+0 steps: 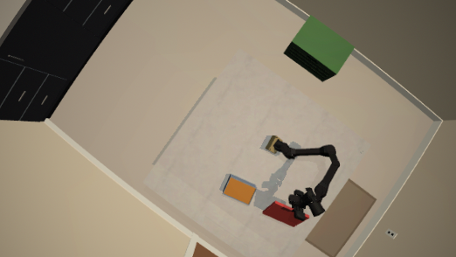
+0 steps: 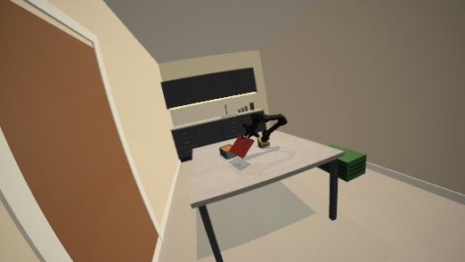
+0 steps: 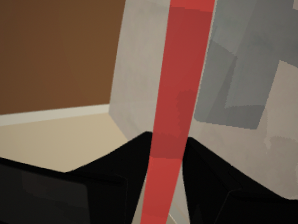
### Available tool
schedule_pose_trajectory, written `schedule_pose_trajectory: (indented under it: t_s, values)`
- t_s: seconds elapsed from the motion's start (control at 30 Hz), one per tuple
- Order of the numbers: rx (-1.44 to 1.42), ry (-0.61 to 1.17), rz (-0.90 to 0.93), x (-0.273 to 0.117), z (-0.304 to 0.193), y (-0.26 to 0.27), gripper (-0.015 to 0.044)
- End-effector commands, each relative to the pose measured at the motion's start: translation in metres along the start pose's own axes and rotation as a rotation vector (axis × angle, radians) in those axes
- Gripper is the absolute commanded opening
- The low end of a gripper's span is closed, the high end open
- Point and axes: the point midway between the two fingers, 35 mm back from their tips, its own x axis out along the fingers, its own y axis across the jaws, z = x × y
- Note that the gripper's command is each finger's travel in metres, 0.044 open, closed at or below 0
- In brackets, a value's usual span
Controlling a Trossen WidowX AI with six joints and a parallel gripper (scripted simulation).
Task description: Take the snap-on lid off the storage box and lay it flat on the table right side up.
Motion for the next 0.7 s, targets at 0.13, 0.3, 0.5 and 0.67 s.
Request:
schedule_pose_trajectory:
  t_s: [0.13,0.3,0.5,0.67]
  values:
    - [0.004,-0.006,0.009,0.006,0.003,-0.008,0.0]
    - [0.004,-0.006,0.009,0.009,0.003,-0.011,0.0]
    - [0.004,-0.005,0.009,0.012,0.003,-0.015,0.0]
    - [0.004,-0.005,0.009,0.014,0.003,-0.018,0.0]
